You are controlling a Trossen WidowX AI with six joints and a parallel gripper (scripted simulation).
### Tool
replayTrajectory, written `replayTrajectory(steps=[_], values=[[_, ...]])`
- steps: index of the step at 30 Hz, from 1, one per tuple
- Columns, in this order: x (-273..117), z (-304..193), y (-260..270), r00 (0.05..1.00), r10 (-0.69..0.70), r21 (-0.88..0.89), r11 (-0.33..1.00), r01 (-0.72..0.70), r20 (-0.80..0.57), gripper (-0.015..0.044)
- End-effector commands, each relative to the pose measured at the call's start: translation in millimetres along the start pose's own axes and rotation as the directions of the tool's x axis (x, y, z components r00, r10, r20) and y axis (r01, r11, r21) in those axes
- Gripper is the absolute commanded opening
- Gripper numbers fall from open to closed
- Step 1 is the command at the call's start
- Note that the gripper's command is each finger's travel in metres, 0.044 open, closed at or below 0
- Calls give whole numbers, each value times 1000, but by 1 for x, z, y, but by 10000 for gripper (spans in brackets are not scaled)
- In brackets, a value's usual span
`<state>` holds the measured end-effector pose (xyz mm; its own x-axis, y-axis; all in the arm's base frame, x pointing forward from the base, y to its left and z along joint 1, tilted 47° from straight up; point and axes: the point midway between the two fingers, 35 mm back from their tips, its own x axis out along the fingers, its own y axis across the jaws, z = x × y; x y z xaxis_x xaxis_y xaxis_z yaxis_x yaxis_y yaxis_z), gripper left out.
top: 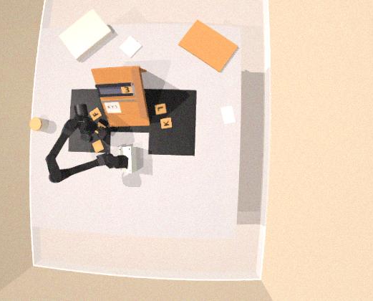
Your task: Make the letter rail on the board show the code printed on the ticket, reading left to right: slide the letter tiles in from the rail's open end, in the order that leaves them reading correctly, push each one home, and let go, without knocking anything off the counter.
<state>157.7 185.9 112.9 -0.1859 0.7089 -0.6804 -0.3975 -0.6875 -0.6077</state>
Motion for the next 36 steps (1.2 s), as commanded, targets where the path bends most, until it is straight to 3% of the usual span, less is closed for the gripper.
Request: replayTrajectory(steps=[1, 7, 16, 36], values=[[1, 0, 2, 1000, 5, 8, 1000, -5, 0, 280], [1, 0, 0, 1000, 5, 8, 1000, -5, 0, 240], [-6, 0, 3, 1000, 6, 8, 1000, -6, 0, 4], [-17, -1, 10, 1000, 7, 8, 1000, -7, 0, 0]])
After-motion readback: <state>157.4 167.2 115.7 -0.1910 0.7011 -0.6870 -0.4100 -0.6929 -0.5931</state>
